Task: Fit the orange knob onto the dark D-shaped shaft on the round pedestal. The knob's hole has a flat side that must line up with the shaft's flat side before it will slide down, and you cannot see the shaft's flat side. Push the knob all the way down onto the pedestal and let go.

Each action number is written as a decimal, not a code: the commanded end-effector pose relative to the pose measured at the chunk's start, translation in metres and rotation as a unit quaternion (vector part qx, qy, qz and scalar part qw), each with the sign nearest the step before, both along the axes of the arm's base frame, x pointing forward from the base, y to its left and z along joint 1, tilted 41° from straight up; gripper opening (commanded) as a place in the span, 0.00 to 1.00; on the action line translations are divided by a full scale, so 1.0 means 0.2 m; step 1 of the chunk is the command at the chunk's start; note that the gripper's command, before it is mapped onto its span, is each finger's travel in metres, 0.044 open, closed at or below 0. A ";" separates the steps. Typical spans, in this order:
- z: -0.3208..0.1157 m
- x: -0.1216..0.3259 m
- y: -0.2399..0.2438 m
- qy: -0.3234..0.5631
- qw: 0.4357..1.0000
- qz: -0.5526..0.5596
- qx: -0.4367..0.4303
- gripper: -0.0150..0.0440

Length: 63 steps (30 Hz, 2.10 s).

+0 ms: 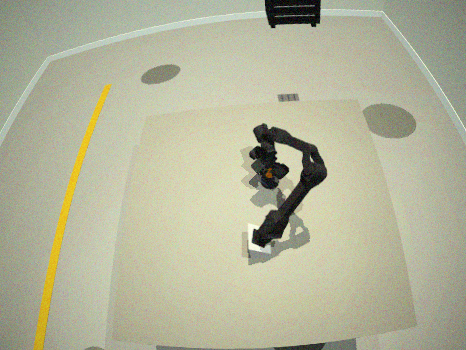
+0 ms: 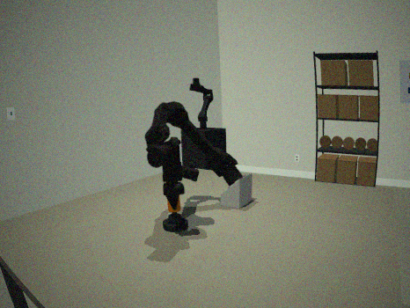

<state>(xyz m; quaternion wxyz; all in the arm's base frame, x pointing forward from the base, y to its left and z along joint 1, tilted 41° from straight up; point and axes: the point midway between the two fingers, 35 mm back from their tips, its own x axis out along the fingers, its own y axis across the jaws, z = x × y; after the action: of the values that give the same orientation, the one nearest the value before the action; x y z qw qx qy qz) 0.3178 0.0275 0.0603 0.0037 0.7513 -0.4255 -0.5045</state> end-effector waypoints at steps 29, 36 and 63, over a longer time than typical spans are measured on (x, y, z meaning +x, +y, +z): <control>0.00 0.02 0.00 0.022 0.999 0.033 -0.003 0.25; 0.00 0.01 0.00 0.022 0.999 0.033 -0.003 0.25; 0.00 0.01 0.00 0.022 0.999 0.033 -0.003 0.25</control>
<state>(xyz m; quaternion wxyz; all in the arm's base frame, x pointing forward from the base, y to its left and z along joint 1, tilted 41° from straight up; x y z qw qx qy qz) 0.3188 0.0264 0.0583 0.0326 0.7527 -0.4022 -0.5202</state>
